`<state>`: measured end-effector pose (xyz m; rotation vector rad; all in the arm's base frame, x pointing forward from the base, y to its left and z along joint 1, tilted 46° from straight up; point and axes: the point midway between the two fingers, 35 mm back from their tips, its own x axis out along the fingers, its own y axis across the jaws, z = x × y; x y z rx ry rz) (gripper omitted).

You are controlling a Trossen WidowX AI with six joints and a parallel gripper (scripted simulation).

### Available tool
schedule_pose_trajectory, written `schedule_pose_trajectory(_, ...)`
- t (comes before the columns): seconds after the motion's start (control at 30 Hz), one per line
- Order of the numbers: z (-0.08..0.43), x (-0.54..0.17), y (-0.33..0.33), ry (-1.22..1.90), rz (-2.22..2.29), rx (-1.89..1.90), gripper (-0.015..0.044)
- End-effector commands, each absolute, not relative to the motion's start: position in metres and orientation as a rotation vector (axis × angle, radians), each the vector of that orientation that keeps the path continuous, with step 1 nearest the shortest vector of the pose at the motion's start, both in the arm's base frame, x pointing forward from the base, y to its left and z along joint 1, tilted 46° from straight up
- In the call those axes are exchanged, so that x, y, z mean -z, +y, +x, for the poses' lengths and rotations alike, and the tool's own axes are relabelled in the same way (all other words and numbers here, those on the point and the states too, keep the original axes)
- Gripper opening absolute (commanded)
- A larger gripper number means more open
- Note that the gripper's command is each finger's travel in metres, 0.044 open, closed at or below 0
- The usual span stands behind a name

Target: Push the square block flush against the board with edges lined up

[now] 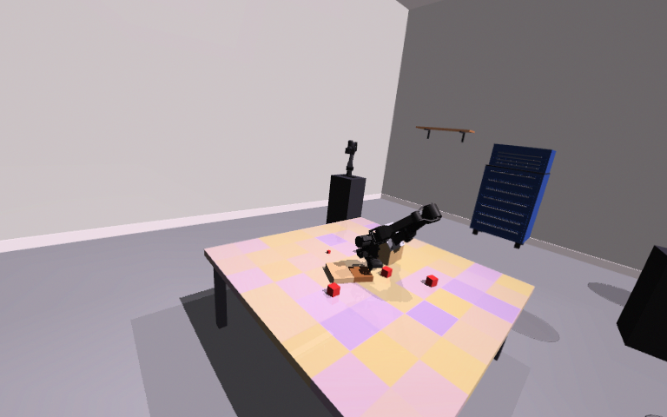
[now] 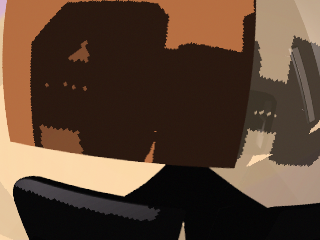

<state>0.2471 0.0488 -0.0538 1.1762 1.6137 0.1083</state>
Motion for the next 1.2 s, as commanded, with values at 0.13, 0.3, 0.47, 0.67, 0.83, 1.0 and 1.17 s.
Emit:
schedule_pose_trajectory(0.13, 0.257, 0.058, 0.044, 1.609, 1.171, -0.111, 0.0)
schedule_pose_trajectory(0.3, 0.261, 0.06, 0.042, 1.609, 1.171, -0.111, 0.0)
schedule_pose_trajectory(0.47, 0.266, 0.062, 0.04, 1.609, 1.171, -0.111, 0.0)
schedule_pose_trajectory(0.67, 0.271, 0.064, 0.037, 1.608, 1.171, -0.111, 0.0)
schedule_pose_trajectory(0.83, 0.276, 0.066, 0.034, 1.608, 1.17, -0.111, 0.0)
schedule_pose_trajectory(1.0, 0.273, 0.064, 0.036, 1.608, 1.17, -0.11, 0.0)
schedule_pose_trajectory(1.17, 0.267, 0.061, 0.041, 1.609, 1.171, -0.11, 0.0)
